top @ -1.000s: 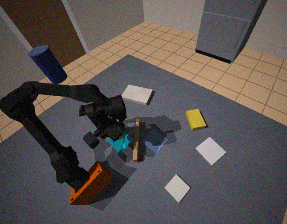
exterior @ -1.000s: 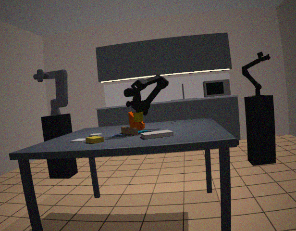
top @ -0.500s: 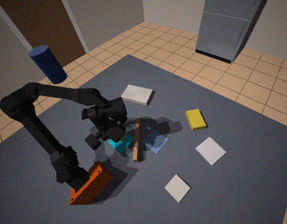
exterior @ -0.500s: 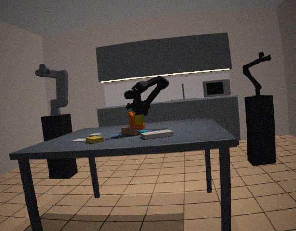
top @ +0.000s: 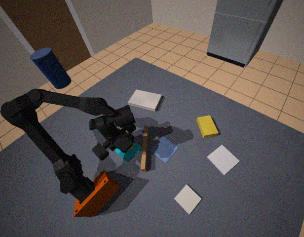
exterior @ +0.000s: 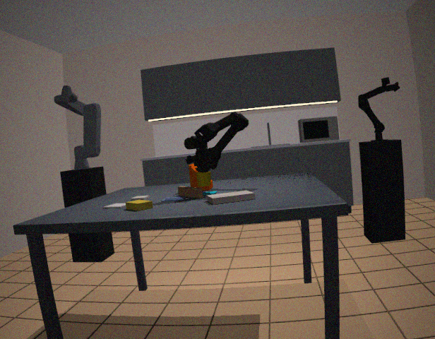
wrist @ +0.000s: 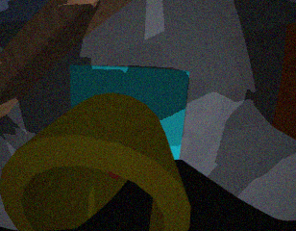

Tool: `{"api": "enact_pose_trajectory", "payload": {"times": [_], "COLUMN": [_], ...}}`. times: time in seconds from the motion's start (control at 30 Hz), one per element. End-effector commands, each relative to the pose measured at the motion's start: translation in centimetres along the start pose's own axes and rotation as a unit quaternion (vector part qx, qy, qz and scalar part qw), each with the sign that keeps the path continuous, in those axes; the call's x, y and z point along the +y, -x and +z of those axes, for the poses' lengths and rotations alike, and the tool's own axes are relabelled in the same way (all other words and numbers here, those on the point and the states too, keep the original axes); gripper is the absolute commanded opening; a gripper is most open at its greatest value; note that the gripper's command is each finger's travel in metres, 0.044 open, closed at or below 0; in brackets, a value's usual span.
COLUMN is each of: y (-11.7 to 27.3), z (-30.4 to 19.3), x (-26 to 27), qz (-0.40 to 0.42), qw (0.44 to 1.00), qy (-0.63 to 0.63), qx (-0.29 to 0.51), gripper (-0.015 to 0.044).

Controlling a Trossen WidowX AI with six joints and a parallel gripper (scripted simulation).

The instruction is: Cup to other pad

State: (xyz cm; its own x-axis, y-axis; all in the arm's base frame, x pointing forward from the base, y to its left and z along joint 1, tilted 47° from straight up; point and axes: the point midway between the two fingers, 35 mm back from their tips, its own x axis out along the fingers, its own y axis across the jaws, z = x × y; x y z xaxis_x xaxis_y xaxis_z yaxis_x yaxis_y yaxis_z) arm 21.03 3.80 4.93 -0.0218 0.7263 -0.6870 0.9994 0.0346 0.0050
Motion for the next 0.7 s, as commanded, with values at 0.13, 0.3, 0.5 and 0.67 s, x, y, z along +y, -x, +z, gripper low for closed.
{"api": "enact_pose_trajectory", "payload": {"times": [0.13,0.3,0.5,0.67], "y": [-1.1,-1.7,-2.4,-3.0], "z": [-0.1,-0.1,-0.2,-0.3], "x": [-0.3,-0.3,-0.4,-0.5], "qz": [-0.002,-0.002,-0.002,-0.002], "qw": [1.000,1.000,1.000,1.000], "qy": [-0.004,-0.004,-0.004,-0.003], "qx": [0.003,0.003,0.004,0.004], "gripper": [0.0000,0.0000,0.0000,0.0000]}}
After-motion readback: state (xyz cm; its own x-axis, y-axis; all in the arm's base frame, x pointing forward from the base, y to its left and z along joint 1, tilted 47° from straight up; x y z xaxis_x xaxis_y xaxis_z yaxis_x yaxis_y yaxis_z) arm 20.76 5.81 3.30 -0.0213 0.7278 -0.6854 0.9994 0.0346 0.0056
